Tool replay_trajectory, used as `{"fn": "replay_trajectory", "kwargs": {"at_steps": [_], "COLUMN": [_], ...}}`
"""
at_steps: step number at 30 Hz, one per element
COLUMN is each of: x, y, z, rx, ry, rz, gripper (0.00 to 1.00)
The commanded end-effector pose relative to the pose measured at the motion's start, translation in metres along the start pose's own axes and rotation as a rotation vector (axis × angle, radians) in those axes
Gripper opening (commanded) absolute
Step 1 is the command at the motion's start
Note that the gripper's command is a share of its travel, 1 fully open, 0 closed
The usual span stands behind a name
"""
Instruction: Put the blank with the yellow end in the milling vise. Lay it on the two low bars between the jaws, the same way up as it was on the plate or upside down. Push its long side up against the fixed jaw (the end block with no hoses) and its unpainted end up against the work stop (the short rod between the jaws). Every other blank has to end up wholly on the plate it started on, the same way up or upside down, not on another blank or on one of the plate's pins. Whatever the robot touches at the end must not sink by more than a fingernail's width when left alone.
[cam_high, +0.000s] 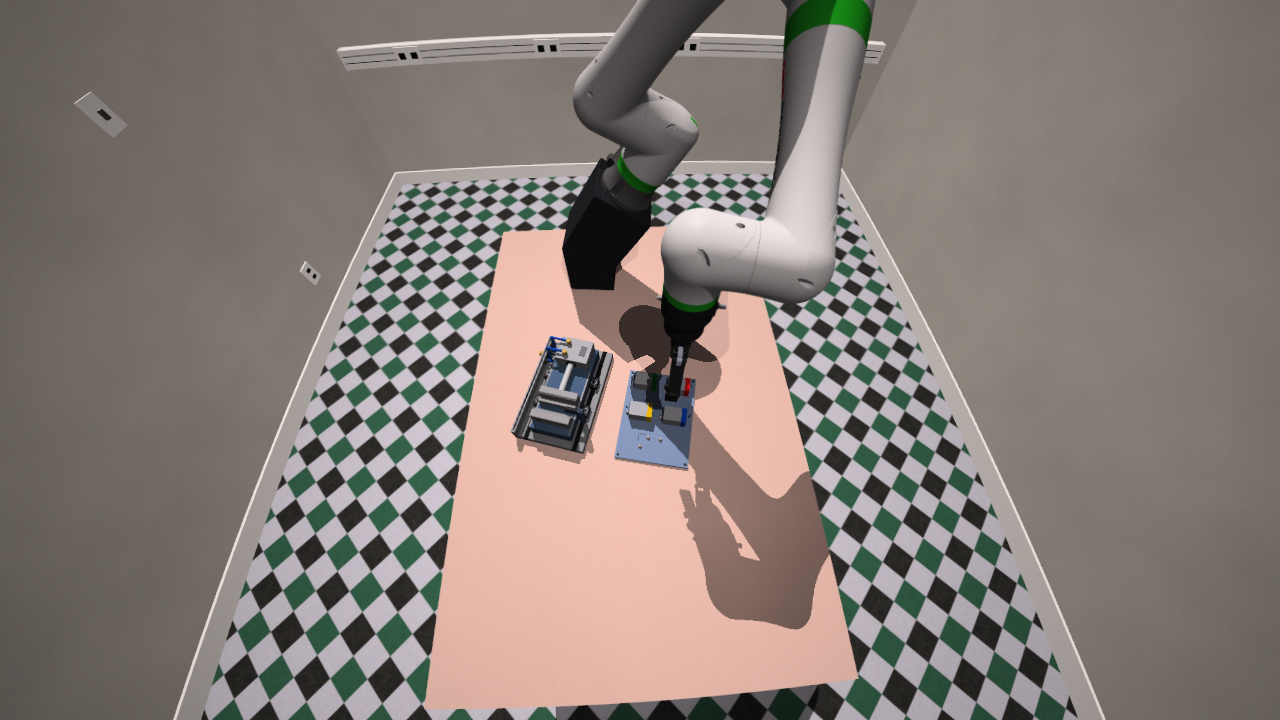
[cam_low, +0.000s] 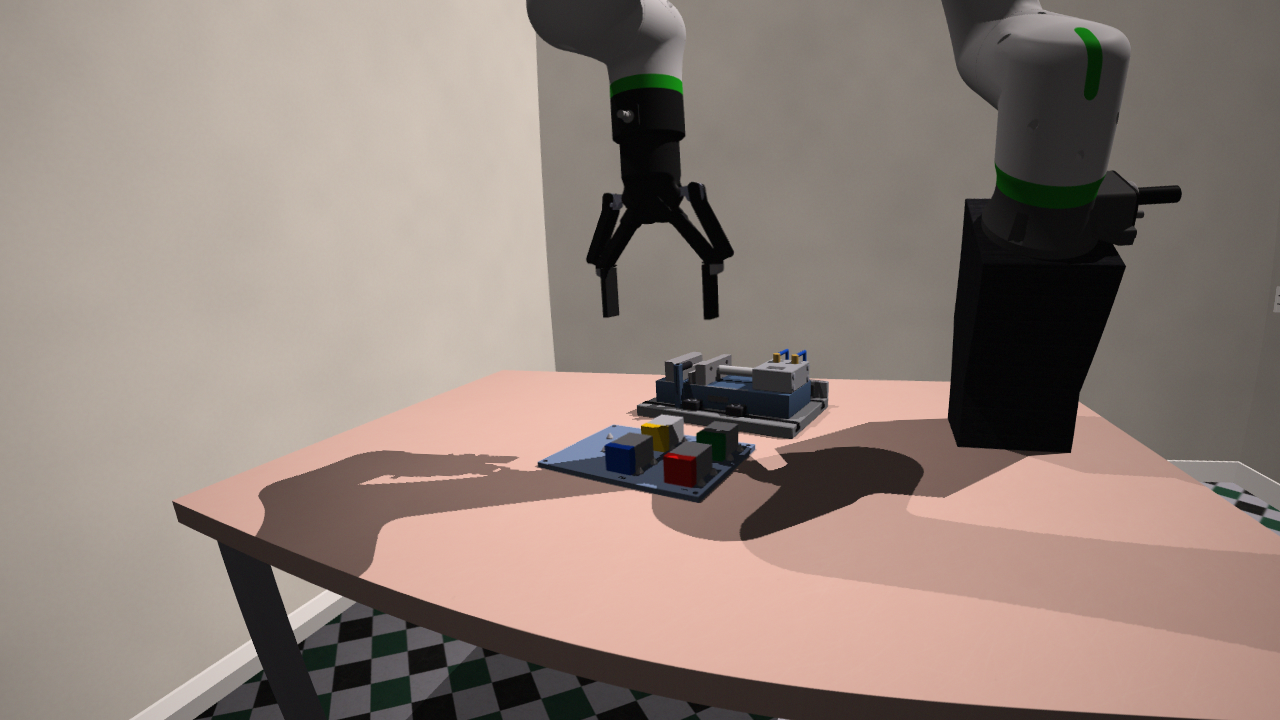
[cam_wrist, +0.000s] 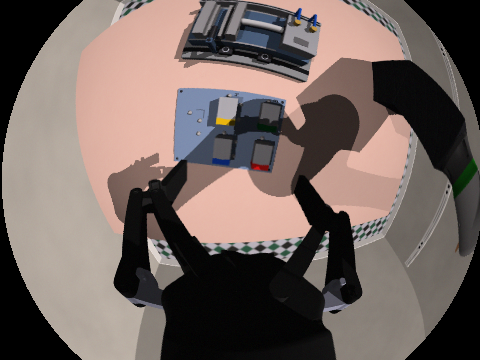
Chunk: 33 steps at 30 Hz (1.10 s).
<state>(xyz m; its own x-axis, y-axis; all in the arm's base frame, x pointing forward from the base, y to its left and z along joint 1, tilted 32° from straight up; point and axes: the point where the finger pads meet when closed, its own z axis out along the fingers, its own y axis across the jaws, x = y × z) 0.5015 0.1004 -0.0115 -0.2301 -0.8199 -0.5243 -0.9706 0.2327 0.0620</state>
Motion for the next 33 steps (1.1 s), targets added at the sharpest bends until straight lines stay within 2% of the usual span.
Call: {"fn": "replay_trajectory", "kwargs": {"at_steps": [1, 3, 18, 33], "x": [0.000, 0.000, -0.054, -0.046], "y": [-0.001, -0.001, 0.010, 0.008], "z": [-0.001, -0.001, -0.004, -0.004], "rx": [0.002, 0.002, 0.002, 0.002], "ry": [0.000, 0.000, 0.000, 0.000], "rz": [0.000, 0.000, 0.000, 0.000], "gripper": [1.00, 1.00, 1.00, 1.00]}}
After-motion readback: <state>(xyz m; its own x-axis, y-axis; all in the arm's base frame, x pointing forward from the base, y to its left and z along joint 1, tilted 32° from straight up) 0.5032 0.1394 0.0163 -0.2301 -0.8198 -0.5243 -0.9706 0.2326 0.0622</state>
